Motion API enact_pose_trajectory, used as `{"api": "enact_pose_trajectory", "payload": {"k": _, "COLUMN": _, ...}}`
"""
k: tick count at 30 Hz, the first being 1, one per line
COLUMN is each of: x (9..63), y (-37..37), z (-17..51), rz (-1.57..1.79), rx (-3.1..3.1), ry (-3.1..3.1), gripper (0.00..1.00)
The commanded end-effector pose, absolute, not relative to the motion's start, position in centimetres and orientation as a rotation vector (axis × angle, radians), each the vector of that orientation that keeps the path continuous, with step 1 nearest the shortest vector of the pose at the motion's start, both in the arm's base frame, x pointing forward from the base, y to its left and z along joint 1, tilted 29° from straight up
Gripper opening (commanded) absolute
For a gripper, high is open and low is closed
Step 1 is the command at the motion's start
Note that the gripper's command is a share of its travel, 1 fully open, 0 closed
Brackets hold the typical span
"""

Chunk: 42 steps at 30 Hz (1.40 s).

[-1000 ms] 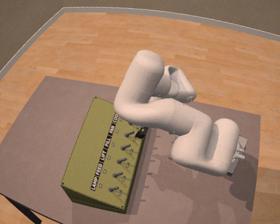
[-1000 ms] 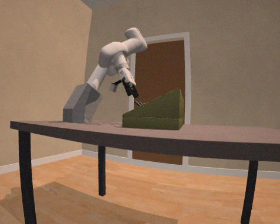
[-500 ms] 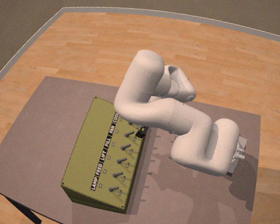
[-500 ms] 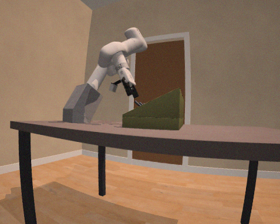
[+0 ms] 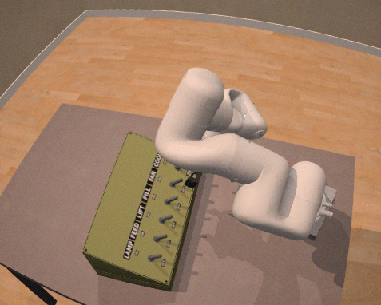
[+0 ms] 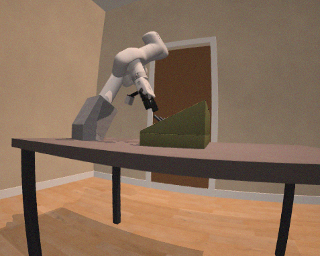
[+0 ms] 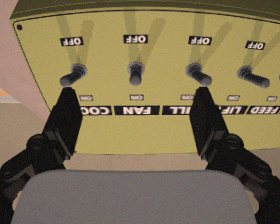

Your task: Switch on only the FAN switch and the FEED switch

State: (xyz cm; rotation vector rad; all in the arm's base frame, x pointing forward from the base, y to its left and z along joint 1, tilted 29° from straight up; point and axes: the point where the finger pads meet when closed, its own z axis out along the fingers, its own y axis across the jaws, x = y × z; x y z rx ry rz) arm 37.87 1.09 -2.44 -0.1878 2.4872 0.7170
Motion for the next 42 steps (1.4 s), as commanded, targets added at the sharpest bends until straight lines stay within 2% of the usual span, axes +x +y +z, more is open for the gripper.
{"api": "enact_pose_trajectory", "payload": {"k": 1, "x": 37.9, "y": 1.0, "z": -2.4, "rz": 0.714, "rx": -0.187, "ry": 2.486, "gripper": 1.00}}
{"api": "enact_pose_trajectory", "payload": {"k": 27, "x": 38.0, "y": 0.7, "z": -2.5, "rz": 0.714, "rx": -0.187, "ry": 2.485, "gripper": 1.00}}
{"api": "enact_pose_trajectory", "payload": {"k": 42, "x": 39.2, "y": -2.8, "z": -4.4, "rz": 0.714, "rx": -0.187, "ry": 2.485, "gripper": 1.00}}
